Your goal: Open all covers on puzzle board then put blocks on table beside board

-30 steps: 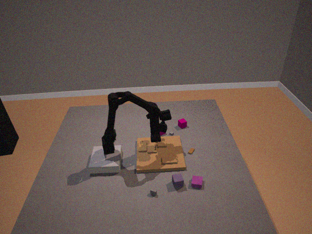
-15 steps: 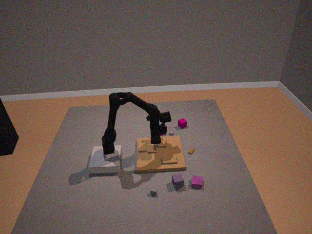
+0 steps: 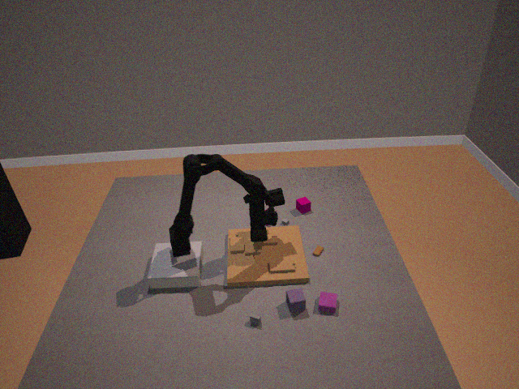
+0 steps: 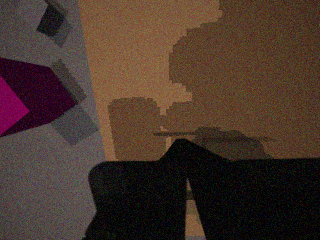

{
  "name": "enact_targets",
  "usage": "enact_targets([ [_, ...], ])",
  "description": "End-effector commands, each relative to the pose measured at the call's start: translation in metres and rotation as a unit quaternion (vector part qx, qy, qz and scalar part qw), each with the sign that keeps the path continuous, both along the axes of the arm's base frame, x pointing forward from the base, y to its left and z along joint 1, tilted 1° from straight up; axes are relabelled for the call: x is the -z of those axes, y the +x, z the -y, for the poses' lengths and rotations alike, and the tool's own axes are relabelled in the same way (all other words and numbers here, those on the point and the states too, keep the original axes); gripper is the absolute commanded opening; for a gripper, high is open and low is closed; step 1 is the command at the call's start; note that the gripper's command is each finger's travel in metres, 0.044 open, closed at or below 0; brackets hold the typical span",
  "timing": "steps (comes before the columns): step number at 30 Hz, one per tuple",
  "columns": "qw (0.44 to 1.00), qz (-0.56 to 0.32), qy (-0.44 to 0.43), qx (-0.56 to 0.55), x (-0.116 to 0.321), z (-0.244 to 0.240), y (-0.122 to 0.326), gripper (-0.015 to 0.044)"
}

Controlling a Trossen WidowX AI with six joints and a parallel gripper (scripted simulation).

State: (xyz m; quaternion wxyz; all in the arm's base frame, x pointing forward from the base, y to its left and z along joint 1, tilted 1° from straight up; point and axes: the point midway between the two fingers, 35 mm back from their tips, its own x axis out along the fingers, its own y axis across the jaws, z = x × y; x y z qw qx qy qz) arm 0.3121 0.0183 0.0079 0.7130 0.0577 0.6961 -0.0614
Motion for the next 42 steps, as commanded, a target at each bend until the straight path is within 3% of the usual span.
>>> enact_targets([
  [1, 1.0, -0.003, 0.002, 0.002, 0.002, 0.0, 0.0, 0.0],
  [42, 1.0, -0.001, 0.001, 0.002, -0.002, 0.006, 0.041, 0.0],
])
